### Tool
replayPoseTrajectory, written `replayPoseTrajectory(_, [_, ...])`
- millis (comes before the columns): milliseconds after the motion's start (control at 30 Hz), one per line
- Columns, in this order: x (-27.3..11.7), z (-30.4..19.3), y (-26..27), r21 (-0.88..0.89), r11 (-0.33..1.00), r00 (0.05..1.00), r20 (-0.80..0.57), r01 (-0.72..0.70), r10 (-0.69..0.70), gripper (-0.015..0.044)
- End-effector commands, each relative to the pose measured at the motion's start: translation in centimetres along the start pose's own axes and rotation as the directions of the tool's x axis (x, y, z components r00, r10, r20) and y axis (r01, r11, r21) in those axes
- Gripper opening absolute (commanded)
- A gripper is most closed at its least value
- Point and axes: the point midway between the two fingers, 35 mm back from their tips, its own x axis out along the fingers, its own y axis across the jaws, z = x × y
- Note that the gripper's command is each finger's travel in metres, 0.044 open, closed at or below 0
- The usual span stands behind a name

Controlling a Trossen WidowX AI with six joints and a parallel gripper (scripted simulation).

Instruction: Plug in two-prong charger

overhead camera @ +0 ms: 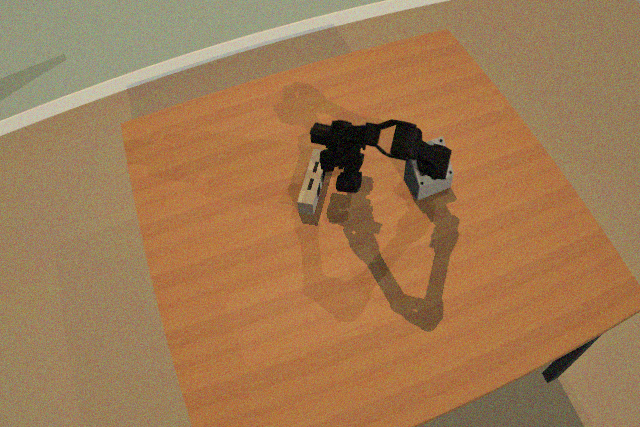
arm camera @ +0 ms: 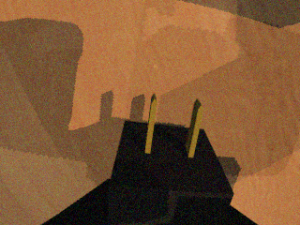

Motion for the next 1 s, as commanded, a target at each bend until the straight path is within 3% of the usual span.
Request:
replayPoseTrajectory(0, [-0.1, 0.7, -0.2, 0.009, 1.0, 1.0, 0.001, 0.003, -0.003, 0.0])
replayPoseTrajectory(967, [-0.2, 3.8, -0.5, 0.051, 0.999, 1.0, 0.0, 0.0, 0.0, 0.0])
